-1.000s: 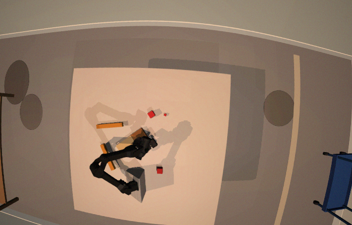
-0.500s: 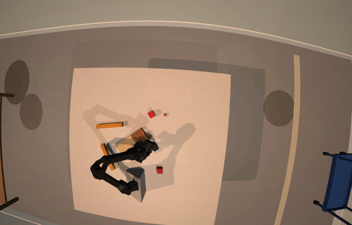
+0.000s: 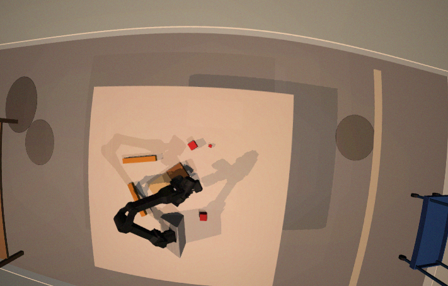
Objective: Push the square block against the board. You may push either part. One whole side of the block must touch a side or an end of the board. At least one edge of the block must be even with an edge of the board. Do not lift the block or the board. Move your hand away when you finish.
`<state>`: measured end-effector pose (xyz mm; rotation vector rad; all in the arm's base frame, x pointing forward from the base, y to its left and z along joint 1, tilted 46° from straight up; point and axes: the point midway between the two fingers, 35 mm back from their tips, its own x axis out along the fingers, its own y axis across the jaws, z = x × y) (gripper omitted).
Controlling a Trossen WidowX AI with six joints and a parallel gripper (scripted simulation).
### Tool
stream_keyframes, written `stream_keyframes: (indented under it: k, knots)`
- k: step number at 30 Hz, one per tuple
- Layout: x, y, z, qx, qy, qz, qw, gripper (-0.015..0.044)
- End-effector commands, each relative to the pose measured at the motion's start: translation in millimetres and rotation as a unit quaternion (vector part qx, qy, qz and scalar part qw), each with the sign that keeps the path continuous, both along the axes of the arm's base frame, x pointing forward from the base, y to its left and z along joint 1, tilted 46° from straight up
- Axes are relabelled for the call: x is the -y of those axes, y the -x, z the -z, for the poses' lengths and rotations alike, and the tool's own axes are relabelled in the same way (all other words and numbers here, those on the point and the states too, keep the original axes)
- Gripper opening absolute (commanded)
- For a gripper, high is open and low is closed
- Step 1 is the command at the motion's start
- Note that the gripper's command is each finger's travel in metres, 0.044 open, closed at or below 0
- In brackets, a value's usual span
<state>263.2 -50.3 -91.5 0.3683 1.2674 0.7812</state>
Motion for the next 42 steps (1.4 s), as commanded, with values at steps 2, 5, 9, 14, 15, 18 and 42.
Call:
stream_keyframes:
  k: [2,5,9,14,15,18,42]
  knots:
    - [5,-15,0,-0.049,-0.007,0.054,0.997,0.0000]
    - [7,-23,0,-0.086,-0.012,0.091,0.992,0.0000]
    - [9,-35,0,-0.134,-0.018,0.139,0.981,0.0000]
    - [11,-49,0,-0.193,-0.026,0.198,0.961,0.0000]
    - [12,-52,0,-0.205,-0.028,0.210,0.956,0.0000]
    - [13,-60,0,-0.240,-0.032,0.244,0.939,0.0000]
    - [15,-111,-1,-0.447,-0.059,0.449,0.772,0.0000]
